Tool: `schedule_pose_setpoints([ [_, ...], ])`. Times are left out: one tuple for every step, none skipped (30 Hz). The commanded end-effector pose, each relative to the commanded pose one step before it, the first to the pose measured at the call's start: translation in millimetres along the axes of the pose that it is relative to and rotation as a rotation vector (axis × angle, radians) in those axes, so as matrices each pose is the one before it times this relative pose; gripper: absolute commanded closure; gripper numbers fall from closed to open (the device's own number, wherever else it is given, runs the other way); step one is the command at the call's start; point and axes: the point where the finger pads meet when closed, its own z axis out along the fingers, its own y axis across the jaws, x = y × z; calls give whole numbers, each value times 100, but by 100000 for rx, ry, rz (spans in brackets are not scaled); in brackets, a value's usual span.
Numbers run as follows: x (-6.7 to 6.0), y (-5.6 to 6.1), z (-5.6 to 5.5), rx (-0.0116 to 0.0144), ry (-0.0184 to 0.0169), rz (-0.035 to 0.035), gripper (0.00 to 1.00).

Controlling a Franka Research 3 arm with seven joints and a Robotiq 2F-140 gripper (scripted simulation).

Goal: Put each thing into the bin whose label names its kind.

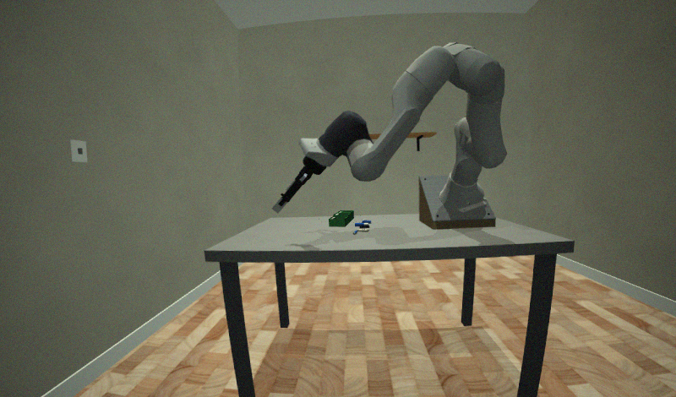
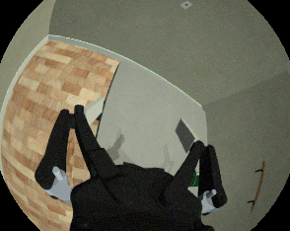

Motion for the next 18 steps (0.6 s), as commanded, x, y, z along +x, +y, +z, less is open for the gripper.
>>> schedule_pose_setpoints([
  [13,3,-5,3,17,12,0],
  [0,0,0,0,0,0,0],
  [0,0,0,0,0,0,0],
  [0,0,0,0,0,0,0],
  [0,0,0,0,0,0,0],
  [0,0,0,0,0,0,0],
  [0,0,0,0,0,0,0],
  [0,0,0,0,0,0,0],
  [0,0,0,0,0,0,0],
  [0,0,0,0,0,0,0],
  [0,0,0,0,0,0,0],
  [0,0,0,0,0,0,0],
  [0,0,0,0,0,0,0],
  [0,0,0,0,0,0,0],
  [0,0,0,0,0,0,0],
  [0,0,0,0,0,0,0],
  [0,0,0,0,0,0,0],
  [562,306,-533,0,0,0,95],
])
